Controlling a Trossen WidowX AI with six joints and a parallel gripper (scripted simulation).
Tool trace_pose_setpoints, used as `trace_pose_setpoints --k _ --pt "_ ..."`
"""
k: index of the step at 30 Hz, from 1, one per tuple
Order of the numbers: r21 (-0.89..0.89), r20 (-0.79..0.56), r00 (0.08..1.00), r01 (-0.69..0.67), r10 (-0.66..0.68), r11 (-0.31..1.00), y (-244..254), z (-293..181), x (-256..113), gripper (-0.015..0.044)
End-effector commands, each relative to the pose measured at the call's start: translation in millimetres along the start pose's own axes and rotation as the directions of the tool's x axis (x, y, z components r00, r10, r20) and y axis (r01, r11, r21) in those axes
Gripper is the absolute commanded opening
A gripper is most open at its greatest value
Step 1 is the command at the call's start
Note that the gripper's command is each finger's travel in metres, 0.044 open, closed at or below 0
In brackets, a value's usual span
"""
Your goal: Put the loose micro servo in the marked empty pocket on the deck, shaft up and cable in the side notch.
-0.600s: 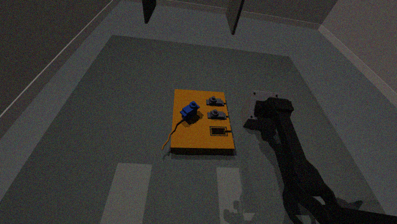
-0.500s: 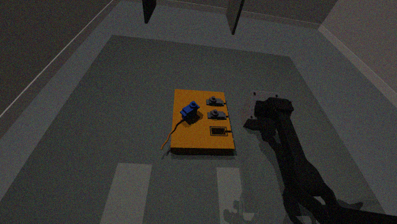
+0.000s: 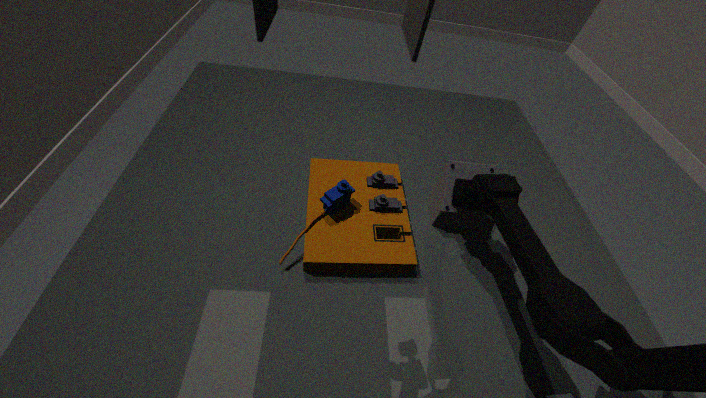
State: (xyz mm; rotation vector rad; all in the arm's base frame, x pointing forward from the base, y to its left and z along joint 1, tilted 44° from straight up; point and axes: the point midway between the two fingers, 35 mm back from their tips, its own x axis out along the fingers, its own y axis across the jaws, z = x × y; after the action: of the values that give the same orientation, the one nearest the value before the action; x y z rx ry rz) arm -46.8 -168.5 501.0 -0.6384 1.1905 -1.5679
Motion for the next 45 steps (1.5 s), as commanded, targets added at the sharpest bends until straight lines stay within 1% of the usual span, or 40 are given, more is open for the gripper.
trace_pose_setpoints --k 1,7,14,26,38,45 --pt "0.059 0.045 0.995 -0.095 0.092 0.994 20 18 18 0.044" --pt "0.15 0.108 0.97 -0.23 0.216 0.962 49 42 37 0.044" --pt "0.239 0.167 0.918 -0.391 0.359 0.889 87 71 53 0.044" --pt "0.353 0.234 0.775 -0.631 0.588 0.691 159 117 60 0.044" --pt "0.464 0.242 0.584 -0.771 0.775 0.436 230 151 46 0.044" --pt "0.533 0.216 0.457 -0.796 0.863 0.288 272 166 30 0.044"
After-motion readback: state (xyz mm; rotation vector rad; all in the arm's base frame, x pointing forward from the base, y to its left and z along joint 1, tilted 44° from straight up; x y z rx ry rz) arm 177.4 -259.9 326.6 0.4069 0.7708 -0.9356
